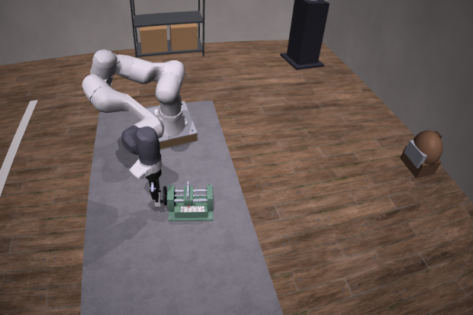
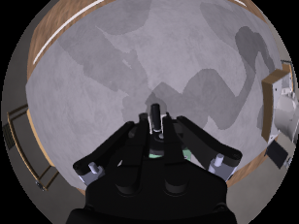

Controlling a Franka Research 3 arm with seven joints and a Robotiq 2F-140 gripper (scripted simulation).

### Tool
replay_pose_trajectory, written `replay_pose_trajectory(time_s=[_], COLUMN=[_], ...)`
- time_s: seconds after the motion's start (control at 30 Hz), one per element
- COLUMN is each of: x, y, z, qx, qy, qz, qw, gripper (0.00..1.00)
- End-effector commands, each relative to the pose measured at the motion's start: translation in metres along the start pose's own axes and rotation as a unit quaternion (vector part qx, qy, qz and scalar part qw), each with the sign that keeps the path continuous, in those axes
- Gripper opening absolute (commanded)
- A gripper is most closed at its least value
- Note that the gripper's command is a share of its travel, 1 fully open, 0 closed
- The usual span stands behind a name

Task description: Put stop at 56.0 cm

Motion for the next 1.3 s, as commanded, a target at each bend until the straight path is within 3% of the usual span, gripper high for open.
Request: replay_pose_trajectory(time_s=[0.0,0.57,1.27], x=[0.001,0.002,-0.001], y=[-0.008,-0.018,0.007], z=[-0.005,-0.035,-0.057], qx=[0.002,0.002,0.002], qy=[0.000,0.000,0.000], qz=[0.000,0.000,0.000], qw=[1.000,1.000,1.000], gripper=[0.04,0.04,0.04])
Point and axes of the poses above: the point where the finger pads meet when closed, its own z axis out along the fingers, its own y axis across the jaws, x = y × z, the point moved 3 cm from there along -z, back along the fingers, and after that the axes turned 9 degrees about -z, right-handed, at the moved point
